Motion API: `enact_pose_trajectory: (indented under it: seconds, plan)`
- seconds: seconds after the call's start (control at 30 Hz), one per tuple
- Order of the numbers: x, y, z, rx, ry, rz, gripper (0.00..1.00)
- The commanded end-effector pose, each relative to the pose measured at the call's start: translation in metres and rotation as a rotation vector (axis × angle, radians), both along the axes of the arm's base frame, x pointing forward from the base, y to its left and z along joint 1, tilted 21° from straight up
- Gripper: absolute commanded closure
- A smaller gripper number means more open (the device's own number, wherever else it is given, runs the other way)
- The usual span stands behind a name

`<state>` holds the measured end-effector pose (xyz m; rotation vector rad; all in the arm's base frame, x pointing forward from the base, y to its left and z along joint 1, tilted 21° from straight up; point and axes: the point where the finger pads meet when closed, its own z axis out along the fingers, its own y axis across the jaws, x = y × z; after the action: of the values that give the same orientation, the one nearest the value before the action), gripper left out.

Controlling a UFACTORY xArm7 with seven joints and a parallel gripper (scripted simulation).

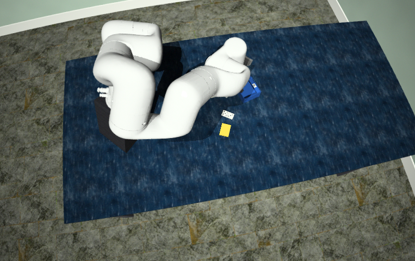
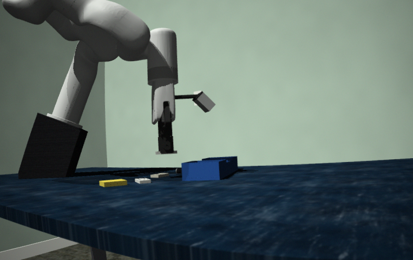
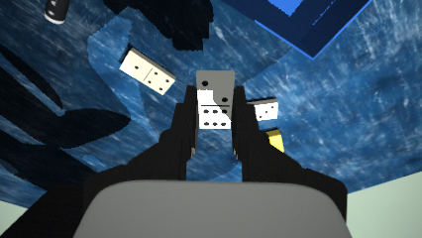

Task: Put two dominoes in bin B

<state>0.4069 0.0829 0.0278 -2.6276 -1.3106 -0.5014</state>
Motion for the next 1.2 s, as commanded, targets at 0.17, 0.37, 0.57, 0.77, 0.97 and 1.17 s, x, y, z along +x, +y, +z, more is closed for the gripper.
enact_pose_trajectory:
  seconds: [0.17,0.37,0.57,0.77,0.97,1.17]
  plan:
    - [0.004,0.04,0.014,-0.001,-0.003,-0.001,1.0]
    - [0.006,0.074,0.025,-0.001,-0.003,-0.001,1.0]
    - [0.008,0.101,0.034,-0.012,-0.017,0.046,1.0]
    - [0.009,0.124,0.042,-0.057,-0.075,0.232,1.0]
    - [0.012,0.159,0.053,-0.101,-0.136,0.415,1.0]
    - [0.012,0.172,0.057,-0.146,-0.2,0.605,1.0]
